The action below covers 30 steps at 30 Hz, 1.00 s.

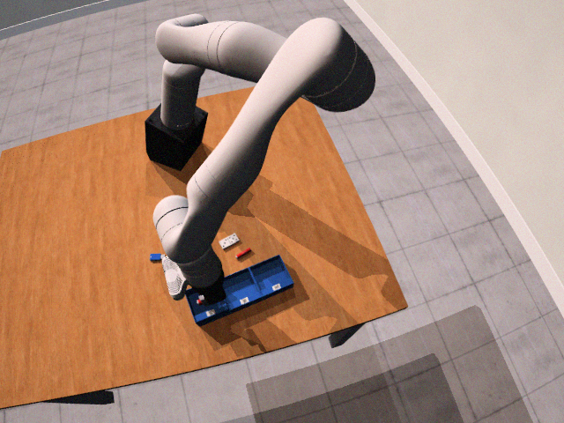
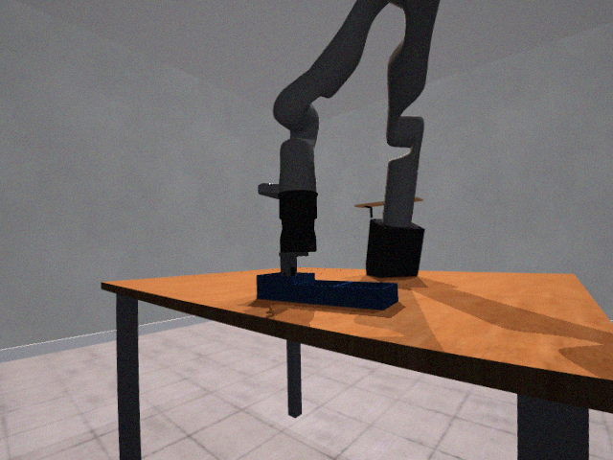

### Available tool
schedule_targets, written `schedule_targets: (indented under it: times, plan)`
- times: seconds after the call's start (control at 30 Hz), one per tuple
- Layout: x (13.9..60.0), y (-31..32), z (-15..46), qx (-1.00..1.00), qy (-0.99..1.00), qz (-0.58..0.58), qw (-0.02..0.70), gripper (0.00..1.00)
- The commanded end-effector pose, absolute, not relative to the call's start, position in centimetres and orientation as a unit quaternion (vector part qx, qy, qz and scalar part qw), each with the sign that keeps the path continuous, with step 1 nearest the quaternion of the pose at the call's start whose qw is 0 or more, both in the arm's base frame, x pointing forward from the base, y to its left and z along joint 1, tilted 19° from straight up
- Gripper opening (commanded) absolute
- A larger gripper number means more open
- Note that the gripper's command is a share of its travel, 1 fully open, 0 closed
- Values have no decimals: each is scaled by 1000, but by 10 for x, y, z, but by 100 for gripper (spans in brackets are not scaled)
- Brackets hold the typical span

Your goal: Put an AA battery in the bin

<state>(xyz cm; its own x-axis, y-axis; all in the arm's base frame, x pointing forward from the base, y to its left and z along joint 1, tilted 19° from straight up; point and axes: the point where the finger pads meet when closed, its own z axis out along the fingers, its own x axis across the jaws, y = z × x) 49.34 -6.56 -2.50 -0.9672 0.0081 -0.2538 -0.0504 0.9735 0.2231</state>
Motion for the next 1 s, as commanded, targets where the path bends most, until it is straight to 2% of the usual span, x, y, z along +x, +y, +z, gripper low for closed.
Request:
schedule_targets:
  times: [0.0, 0.53, 0.57, 0.97]
  plan:
    - [493, -66, -30, -10, 985, 114, 126, 31]
    - [493, -67, -32, -10, 985, 114, 126, 31]
    - [493, -67, -32, -10, 985, 114, 126, 60]
    - [493, -67, -32, -10, 985, 114, 126, 60]
